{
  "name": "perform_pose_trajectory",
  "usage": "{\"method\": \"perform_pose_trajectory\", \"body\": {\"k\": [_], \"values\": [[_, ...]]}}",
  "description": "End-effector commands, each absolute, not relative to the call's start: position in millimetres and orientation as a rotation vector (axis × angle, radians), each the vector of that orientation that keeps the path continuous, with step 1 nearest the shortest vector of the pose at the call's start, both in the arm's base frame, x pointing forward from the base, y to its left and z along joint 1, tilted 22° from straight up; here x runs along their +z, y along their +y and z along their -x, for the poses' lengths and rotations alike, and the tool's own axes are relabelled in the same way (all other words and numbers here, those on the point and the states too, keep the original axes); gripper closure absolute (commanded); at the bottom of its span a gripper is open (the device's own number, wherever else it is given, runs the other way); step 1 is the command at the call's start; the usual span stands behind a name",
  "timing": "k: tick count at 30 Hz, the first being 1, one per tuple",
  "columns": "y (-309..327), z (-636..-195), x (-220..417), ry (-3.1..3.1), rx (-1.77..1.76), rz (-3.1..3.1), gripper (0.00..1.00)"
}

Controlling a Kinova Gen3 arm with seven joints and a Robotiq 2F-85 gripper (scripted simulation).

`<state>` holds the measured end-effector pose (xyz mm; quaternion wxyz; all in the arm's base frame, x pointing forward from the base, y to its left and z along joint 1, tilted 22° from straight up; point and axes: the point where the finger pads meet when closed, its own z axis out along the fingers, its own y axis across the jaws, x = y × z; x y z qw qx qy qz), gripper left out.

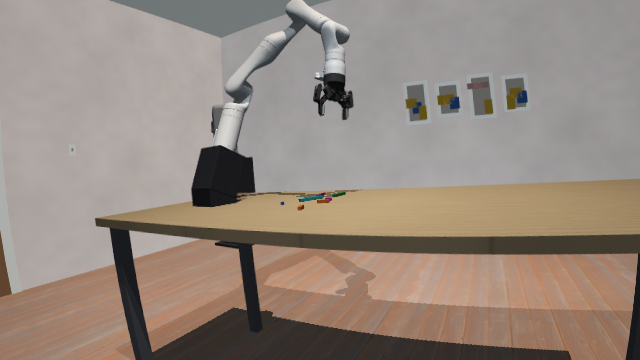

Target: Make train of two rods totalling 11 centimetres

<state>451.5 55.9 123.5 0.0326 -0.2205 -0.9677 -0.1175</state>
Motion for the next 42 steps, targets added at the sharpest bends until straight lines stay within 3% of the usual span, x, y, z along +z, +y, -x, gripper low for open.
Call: {"method": "perform_pose_trajectory", "body": {"k": [1,20,42], "values": [[58,-446,93,-2.867,-0.406,0.898,0.00],[69,-432,-9,-2.119,-0.506,1.887,0.00],[44,-389,-84,-1.372,-0.326,2.435,0.00]]}}
